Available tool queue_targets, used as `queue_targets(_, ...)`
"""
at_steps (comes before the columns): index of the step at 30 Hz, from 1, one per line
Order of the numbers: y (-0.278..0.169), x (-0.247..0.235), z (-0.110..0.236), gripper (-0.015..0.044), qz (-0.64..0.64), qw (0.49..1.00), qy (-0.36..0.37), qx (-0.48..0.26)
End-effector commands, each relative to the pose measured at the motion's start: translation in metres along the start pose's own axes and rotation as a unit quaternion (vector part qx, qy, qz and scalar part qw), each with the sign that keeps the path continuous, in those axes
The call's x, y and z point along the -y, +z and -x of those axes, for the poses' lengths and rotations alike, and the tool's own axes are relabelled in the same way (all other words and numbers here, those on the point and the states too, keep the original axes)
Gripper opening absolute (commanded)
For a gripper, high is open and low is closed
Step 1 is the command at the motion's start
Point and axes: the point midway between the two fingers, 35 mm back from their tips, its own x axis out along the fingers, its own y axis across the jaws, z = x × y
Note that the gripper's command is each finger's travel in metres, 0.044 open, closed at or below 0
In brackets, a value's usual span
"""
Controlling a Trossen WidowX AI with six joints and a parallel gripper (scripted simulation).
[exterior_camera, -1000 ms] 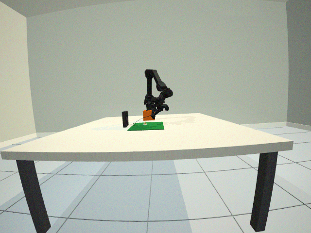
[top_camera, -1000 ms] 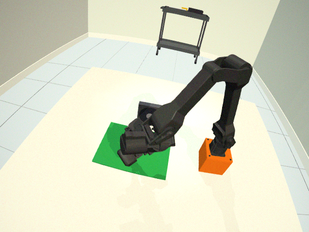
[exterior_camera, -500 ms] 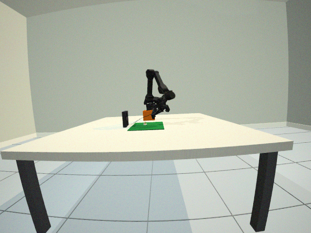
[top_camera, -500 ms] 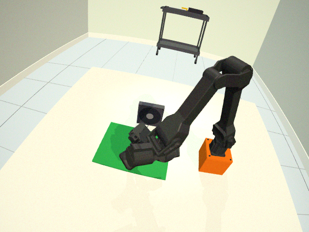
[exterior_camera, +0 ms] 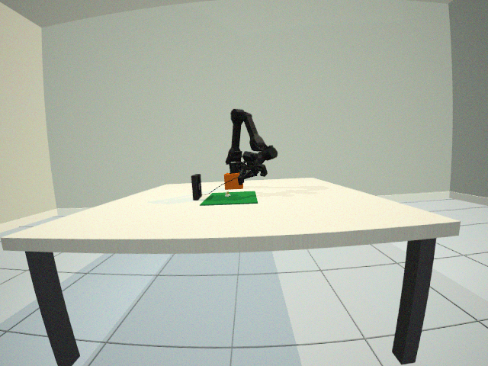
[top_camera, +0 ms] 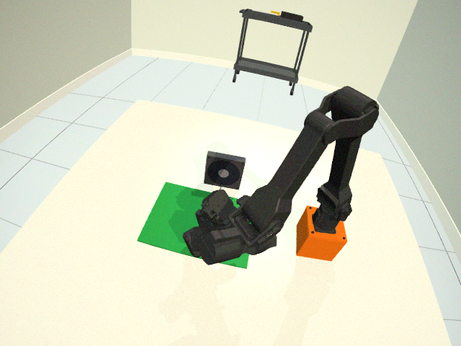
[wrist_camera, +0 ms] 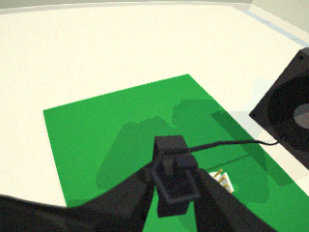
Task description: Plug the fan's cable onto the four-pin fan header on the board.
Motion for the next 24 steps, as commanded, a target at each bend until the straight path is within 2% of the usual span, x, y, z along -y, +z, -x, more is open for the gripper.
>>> queue_targets(1, -0.001, 0.004, 0.003, 0.0, -0.003, 1.0, 0.0, 0.026)
queue_targets(24, -0.001, 0.015, 0.026, 0.0, -0.041, 0.986, 0.019, 0.159)
